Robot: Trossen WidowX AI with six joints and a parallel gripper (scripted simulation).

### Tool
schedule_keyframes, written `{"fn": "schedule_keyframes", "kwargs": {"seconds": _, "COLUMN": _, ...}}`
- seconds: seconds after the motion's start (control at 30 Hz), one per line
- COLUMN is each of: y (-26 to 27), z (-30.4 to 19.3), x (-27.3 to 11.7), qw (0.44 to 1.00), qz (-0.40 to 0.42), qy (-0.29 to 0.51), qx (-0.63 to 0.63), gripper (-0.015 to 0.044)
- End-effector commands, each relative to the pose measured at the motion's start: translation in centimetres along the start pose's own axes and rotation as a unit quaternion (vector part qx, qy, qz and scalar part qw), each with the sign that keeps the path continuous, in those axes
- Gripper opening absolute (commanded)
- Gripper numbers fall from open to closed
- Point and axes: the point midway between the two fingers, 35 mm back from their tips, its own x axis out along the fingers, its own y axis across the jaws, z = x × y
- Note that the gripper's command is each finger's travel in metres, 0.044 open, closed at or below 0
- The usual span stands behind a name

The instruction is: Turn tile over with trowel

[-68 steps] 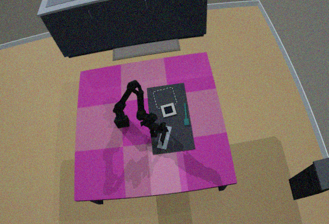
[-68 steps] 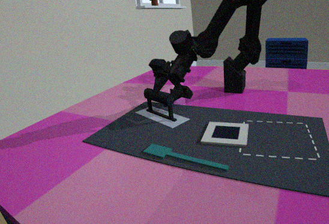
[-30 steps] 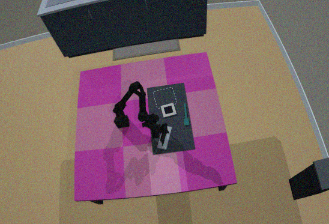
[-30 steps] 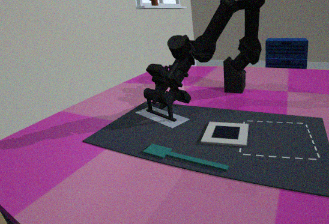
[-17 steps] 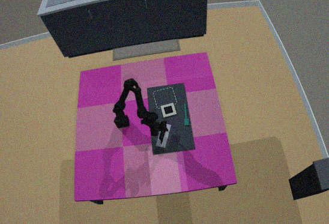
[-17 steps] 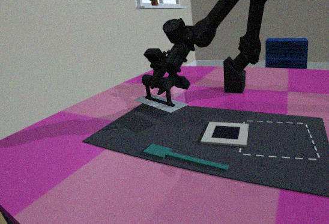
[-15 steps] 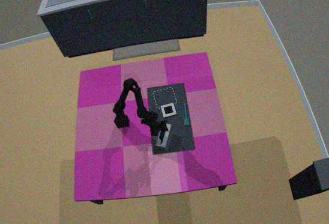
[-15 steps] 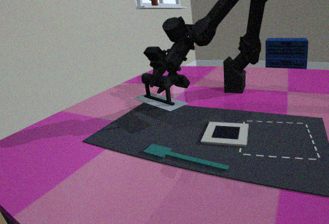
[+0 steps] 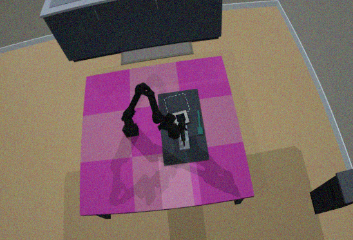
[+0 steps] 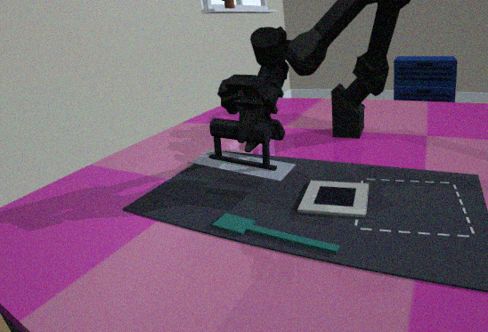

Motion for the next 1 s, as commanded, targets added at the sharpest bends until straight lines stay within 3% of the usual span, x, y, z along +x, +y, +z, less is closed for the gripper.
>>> {"fn": "schedule_keyframes", "kwargs": {"seconds": 0.0, "y": 1.1, "z": -1.9, "x": 1.2, "qw": 0.998, "qz": 0.008, "qy": 0.035, "qx": -0.047, "gripper": 0.0000}}
{"fn": "schedule_keyframes", "kwargs": {"seconds": 0.97, "y": -1.3, "z": -2.2, "x": 4.0, "qw": 0.998, "qz": 0.008, "qy": 0.042, "qx": -0.055, "gripper": 0.0000}}
